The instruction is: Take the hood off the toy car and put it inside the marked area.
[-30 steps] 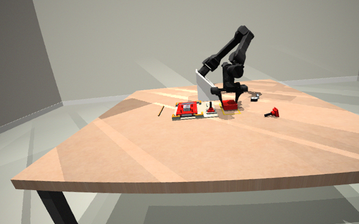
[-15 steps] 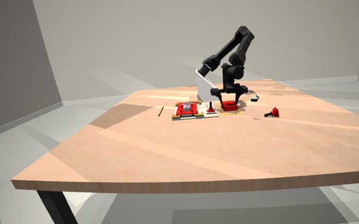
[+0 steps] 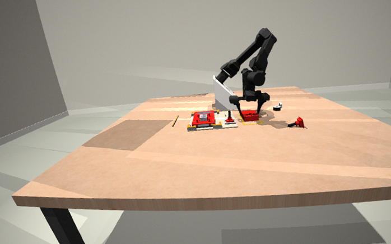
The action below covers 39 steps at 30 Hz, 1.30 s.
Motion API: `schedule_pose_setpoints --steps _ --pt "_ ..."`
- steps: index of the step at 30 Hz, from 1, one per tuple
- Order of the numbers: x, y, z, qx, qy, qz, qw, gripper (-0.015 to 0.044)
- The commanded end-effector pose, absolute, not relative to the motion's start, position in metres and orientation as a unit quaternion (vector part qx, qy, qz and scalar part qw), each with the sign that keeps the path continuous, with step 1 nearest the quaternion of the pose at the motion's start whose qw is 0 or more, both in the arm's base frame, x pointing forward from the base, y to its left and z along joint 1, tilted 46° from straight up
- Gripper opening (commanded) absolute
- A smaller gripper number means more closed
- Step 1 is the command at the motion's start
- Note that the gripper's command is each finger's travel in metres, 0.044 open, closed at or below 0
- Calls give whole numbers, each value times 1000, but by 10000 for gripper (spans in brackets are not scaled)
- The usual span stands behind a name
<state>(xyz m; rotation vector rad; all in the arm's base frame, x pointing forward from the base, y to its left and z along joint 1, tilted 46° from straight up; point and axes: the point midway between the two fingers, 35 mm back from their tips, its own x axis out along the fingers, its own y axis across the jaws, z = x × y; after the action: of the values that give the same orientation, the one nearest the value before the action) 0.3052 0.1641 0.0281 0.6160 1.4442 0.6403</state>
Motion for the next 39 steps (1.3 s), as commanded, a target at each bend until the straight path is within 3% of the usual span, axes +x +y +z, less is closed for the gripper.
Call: schedule_pose_setpoints --steps 1,7,39 --pt "308 152 40 271 636 284 664 440" --pt "304 114 76 272 635 283 665 440" --pt "304 114 76 272 635 283 665 440"
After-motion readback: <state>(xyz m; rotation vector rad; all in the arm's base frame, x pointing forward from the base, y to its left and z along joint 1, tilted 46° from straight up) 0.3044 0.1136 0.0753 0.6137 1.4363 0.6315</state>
